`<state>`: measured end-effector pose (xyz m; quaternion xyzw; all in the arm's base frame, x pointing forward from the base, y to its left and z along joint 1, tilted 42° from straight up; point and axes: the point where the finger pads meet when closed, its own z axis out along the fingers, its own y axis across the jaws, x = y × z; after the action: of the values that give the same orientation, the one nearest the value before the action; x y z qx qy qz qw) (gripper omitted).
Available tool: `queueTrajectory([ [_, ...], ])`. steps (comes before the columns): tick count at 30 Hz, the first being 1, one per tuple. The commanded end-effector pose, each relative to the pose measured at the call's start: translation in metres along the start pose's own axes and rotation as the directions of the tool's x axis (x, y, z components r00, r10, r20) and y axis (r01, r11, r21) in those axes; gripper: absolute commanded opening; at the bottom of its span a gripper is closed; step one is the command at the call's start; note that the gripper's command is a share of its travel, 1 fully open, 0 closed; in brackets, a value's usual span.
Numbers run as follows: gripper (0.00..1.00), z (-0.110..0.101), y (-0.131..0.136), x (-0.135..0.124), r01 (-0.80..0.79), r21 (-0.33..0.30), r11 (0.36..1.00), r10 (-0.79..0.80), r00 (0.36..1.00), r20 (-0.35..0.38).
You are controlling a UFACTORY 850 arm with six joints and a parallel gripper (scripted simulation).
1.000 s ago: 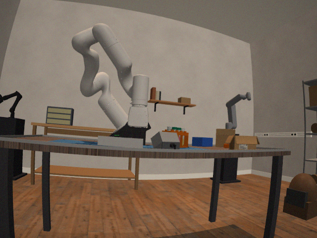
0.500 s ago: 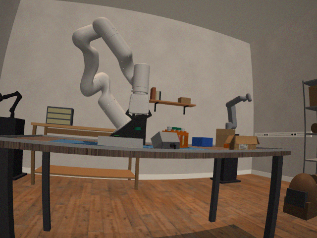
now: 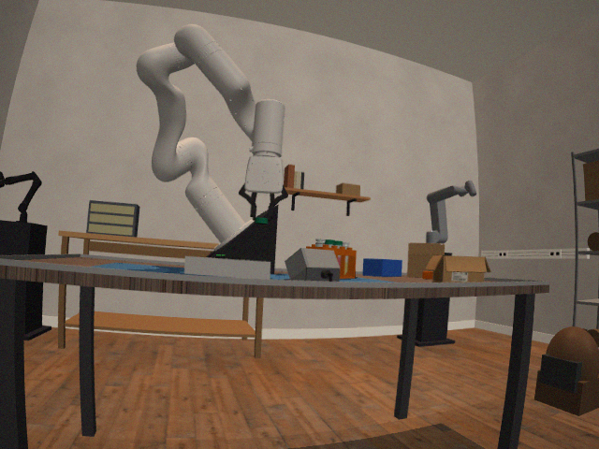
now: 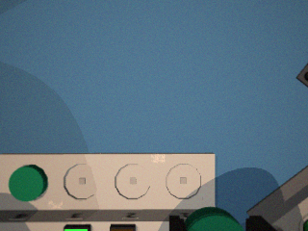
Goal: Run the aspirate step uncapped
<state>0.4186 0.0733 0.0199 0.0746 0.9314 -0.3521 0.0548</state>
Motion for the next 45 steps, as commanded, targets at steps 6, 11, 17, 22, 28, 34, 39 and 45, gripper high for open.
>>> queueTrajectory([
  [6, 0.0, -0.002, 0.037, 0.034, -0.182, 0.0, 0.983, 0.182, 0.983, 0.0],
  [11, 0.0, -0.002, 0.055, 0.051, -0.182, 0.0, 0.983, 0.182, 0.983, 0.0],
  [17, 0.0, -0.002, 0.092, 0.085, -0.182, 0.0, 0.983, 0.182, 0.983, 0.0],
  [22, 0.0, -0.002, 0.123, 0.113, -0.182, 0.0, 0.983, 0.182, 0.983, 0.0],
  [28, 0.0, -0.002, 0.147, 0.135, -0.182, 0.0, 0.983, 0.182, 0.983, 0.0],
  [34, 0.0, -0.002, 0.184, 0.169, -0.182, 0.0, 0.983, 0.182, 0.983, -0.001],
  [39, 0.0, -0.002, 0.215, 0.197, -0.182, 0.0, 0.983, 0.182, 0.983, -0.001],
  [45, 0.0, -0.002, 0.24, 0.22, -0.182, -0.001, 0.983, 0.182, 0.983, -0.001],
])
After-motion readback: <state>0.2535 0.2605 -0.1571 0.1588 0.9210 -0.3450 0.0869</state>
